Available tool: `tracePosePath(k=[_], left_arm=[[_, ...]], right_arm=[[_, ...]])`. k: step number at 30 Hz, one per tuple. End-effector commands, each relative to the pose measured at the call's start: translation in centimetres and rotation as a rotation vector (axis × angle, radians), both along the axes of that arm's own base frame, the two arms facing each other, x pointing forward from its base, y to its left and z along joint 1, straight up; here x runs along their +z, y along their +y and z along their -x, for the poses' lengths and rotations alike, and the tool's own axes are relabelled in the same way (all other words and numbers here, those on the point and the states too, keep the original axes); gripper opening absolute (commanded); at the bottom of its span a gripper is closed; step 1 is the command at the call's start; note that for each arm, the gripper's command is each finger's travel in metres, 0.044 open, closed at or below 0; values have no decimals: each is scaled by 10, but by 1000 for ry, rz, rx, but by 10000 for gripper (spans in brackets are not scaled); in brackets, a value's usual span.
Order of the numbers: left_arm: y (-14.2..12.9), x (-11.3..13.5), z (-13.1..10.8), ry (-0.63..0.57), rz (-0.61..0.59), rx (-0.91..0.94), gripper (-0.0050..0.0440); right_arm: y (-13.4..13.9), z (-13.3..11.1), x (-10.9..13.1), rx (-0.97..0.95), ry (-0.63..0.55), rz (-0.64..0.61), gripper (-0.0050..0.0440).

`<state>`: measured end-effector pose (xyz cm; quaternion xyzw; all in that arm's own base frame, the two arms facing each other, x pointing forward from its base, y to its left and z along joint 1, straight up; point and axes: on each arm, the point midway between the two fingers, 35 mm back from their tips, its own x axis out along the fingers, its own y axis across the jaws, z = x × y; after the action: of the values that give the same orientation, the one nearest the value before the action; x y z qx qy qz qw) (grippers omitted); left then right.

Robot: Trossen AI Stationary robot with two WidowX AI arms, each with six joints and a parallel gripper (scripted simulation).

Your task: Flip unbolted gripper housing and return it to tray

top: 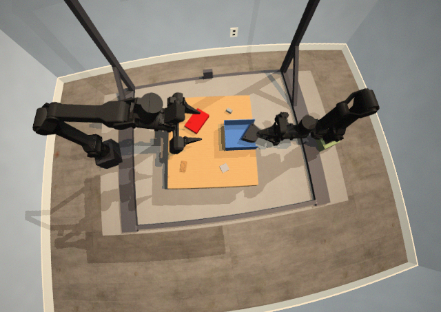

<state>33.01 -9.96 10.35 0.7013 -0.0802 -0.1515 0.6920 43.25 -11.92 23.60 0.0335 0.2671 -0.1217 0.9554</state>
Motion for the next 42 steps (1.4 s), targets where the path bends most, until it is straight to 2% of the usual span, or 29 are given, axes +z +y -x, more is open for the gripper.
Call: tracePosePath(k=[1,15,42], left_arm=[[-3,4,-9,-15,0,2,198],[-3,4,-9,-15,0,2,118],[-4,18,-11,-15,3,-2,118]], right_arm=[[0,-1,10,6,-23,6,440],[0,-1,10,6,-23,6,440],[0,-1,10,6,-23,6,440]])
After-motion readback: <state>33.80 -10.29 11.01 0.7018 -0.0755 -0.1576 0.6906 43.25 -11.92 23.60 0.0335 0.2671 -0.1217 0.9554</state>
